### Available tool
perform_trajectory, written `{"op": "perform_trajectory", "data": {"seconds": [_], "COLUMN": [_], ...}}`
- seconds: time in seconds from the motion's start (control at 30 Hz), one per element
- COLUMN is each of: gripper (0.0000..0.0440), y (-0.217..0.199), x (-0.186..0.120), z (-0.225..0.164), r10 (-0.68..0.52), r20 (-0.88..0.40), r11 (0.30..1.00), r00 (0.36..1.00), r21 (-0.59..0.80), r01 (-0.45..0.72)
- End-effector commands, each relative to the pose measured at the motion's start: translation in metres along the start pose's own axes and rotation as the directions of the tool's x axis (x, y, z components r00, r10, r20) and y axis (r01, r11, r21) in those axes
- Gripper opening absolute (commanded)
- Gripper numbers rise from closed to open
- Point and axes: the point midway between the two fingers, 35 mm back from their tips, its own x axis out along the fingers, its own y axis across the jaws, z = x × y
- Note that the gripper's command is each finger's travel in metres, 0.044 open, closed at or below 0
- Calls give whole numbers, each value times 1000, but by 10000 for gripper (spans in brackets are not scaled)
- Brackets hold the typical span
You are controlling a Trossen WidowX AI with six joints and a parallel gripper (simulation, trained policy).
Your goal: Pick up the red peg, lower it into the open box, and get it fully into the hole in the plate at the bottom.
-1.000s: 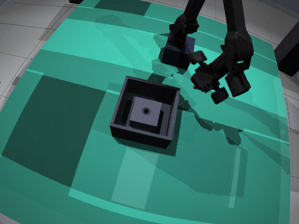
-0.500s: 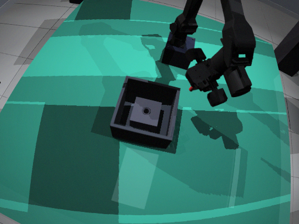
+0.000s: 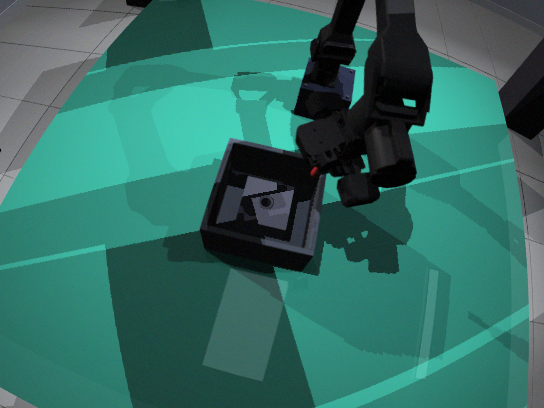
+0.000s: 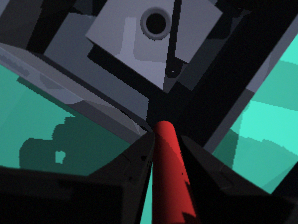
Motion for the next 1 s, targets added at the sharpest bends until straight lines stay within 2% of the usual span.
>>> {"op": "perform_trajectory", "data": {"seconds": [0.0,0.33,0.6,0.67,0.8,0.93,0.97], "gripper": [0,0,2,30,125,150,172], "y": [3,7,11,10,11,15,16], "x": [4,28,57,64,78,82,82], "z": [14,58,73,74,74,83,85], "r10": [3,13,28,26,20,35,37], "r20": [7,-12,-51,-67,-102,-113,-119], "r11": [1000,1000,999,998,997,994,994], "r00": [1000,1000,998,997,995,993,992], "r21": [7,6,-43,-58,-75,-100,-98], "r01": [-3,-13,-31,-30,-28,-46,-49]}}
